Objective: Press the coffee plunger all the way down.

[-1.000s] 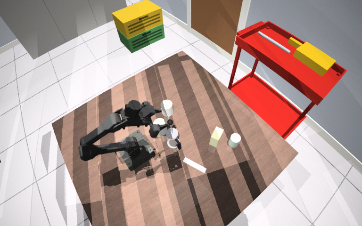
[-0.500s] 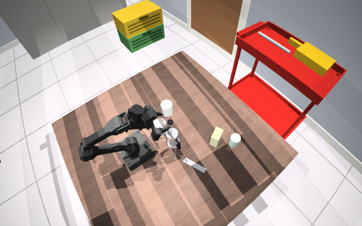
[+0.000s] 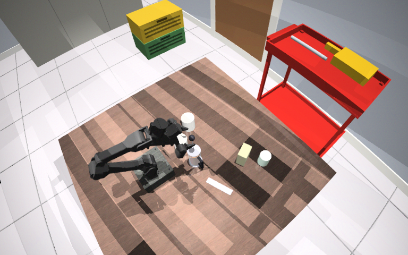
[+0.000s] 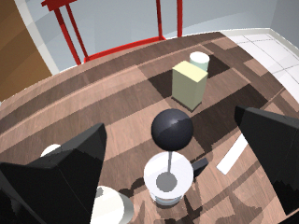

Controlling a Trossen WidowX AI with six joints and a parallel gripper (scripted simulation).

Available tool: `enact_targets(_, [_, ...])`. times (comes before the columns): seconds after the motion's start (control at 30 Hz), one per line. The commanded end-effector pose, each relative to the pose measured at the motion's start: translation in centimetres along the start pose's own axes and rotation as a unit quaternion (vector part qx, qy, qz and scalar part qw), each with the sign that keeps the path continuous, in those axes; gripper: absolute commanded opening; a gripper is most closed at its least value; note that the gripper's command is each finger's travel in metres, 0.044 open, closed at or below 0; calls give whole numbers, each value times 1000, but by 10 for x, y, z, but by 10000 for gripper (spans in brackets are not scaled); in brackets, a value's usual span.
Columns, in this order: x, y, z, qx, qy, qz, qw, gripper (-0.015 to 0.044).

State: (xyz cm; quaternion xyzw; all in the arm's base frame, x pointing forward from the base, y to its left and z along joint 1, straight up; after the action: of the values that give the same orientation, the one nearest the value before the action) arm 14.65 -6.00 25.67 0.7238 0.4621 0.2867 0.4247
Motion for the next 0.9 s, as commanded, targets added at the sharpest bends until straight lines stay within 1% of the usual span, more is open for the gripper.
enact_targets(0.0, [0,-4,10,8,1,-1,1000,440])
enact_targets(0.1, [0,-4,11,8,1,-1,1000,440])
enact_targets(0.5, [0,-4,11,8,1,-1,1000,125])
enact_targets(0.53, [0,-4,11,8,1,-1,1000,118])
enact_targets(0.87, [0,-5,11,8,1,-1,1000,118])
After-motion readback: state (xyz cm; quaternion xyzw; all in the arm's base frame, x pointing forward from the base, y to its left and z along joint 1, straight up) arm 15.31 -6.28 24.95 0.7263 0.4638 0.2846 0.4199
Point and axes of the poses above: the point midway between the two fingers, 35 mm back from their tips, its own z axis out along the fingers, its own x axis across the jaws, y = z × x, the point moved 7 cm from there along -z, back along the fingers, and after that the axes turned 2 degrees about z, right-handed, at the moved point
